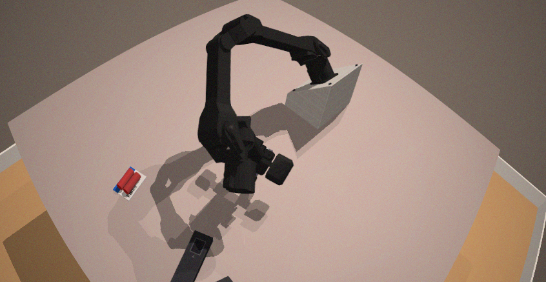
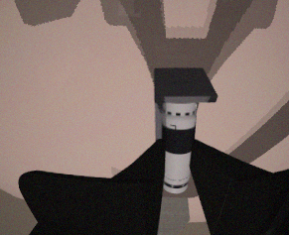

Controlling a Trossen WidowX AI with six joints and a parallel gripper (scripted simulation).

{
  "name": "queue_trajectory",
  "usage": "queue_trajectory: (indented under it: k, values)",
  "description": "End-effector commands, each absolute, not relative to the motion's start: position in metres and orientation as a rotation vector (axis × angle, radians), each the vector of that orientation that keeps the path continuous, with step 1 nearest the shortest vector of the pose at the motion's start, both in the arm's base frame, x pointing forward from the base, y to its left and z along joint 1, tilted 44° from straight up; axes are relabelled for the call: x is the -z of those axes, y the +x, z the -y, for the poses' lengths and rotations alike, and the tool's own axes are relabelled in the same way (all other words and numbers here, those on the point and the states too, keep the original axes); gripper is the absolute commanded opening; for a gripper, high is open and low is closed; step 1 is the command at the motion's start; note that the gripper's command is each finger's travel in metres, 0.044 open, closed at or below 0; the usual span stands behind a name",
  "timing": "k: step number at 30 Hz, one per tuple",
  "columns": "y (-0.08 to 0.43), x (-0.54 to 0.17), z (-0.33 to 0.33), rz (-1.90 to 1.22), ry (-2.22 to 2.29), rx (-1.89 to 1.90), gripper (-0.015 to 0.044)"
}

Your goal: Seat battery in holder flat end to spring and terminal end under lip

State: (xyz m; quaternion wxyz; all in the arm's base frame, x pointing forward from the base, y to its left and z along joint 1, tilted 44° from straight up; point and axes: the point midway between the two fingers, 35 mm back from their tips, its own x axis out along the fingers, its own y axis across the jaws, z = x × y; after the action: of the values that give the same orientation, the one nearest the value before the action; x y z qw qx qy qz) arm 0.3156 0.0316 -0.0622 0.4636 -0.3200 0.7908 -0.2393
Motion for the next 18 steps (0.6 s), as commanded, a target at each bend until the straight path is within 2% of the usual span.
queue_trajectory:
  k: [1,18]
  values:
    - [0.3177,0.0643,-0.0306,-1.915,-0.793,0.575,0.0059]
    - [0.3162,0.0672,-0.0293,-1.853,-0.798,0.531,0.0059]
